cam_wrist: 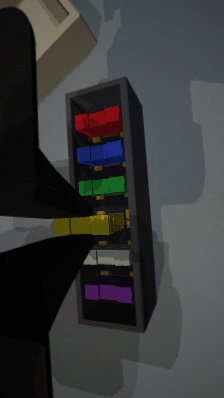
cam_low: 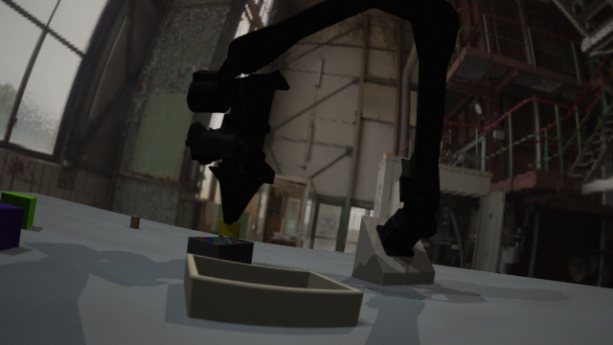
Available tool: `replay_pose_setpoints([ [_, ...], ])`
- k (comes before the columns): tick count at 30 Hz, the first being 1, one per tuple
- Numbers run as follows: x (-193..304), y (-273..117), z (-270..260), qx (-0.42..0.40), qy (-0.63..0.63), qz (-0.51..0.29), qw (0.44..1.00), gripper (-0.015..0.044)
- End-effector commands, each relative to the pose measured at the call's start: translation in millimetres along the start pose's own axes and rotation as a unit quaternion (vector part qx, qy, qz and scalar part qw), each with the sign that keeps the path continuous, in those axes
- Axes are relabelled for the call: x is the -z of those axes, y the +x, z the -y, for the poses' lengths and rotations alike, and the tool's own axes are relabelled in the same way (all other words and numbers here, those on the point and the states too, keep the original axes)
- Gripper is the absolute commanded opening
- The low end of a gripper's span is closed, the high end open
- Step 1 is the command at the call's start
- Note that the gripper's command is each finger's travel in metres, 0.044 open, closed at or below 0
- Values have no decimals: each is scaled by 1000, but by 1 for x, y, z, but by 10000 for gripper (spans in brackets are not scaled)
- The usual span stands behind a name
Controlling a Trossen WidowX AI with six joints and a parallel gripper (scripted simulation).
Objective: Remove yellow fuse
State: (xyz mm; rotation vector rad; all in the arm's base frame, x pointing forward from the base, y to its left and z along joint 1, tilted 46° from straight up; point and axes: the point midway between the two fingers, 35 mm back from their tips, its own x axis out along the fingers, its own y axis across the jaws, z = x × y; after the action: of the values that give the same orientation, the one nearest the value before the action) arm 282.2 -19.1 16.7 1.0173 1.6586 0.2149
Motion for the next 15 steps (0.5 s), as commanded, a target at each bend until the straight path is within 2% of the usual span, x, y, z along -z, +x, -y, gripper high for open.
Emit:
replay_pose_setpoints([
  [1, 0, -2, 0, 2, -3, 0, 1000, 0],
  [15, 0, -9, 0, 2, -2, 0, 1000, 0],
])
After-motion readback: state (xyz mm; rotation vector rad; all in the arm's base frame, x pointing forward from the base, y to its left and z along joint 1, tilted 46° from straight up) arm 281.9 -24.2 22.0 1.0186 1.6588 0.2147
